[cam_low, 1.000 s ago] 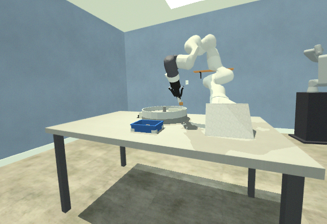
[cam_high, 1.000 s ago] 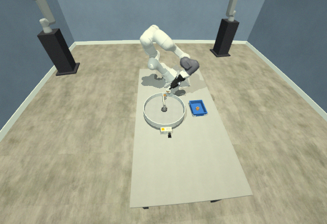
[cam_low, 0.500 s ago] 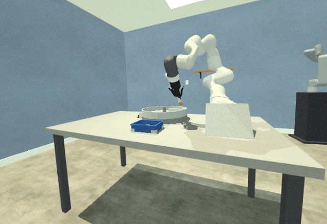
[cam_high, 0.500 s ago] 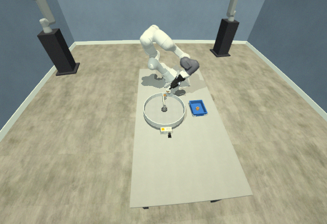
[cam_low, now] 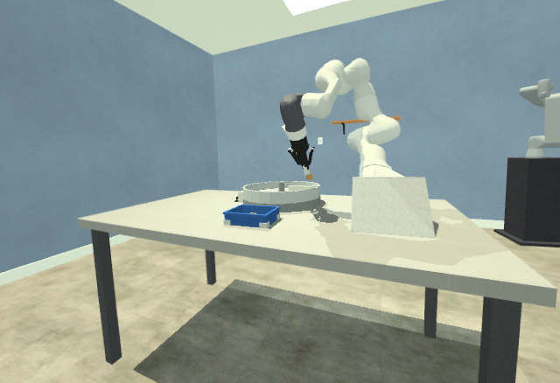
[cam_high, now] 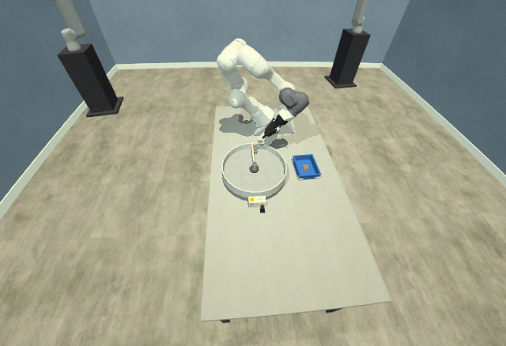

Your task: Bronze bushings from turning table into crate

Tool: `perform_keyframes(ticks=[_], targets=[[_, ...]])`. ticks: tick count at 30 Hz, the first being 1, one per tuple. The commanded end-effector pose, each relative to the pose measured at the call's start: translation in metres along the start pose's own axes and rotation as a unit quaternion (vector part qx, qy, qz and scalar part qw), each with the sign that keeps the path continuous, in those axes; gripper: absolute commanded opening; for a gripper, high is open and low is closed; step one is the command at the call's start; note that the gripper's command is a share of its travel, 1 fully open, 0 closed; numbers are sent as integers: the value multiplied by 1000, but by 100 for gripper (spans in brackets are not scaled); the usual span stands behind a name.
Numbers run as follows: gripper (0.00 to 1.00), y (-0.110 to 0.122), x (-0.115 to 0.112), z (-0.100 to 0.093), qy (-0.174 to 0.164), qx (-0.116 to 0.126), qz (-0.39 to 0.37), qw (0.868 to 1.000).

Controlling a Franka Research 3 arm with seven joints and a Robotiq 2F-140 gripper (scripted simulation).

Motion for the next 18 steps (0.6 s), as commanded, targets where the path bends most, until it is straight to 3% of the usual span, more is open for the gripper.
perform_keyframes(ticks=[1, 11, 18], targets=[[0, -1, -3, -4, 1, -1, -4, 1000], [0, -15, -24, -23, 1, -1, -4, 1000], [0, -37, -54, -50, 1, -1, -4, 1000]])
Point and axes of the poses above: the point where the finger pads meet when closed, its own z axis out along the fingers, its own y axis across the jaws, x = y × z, the point moved 6 cm from there along -z, back along the fingers, and after that the axes turned 11 degrees about -z, right-handed, at the moved point
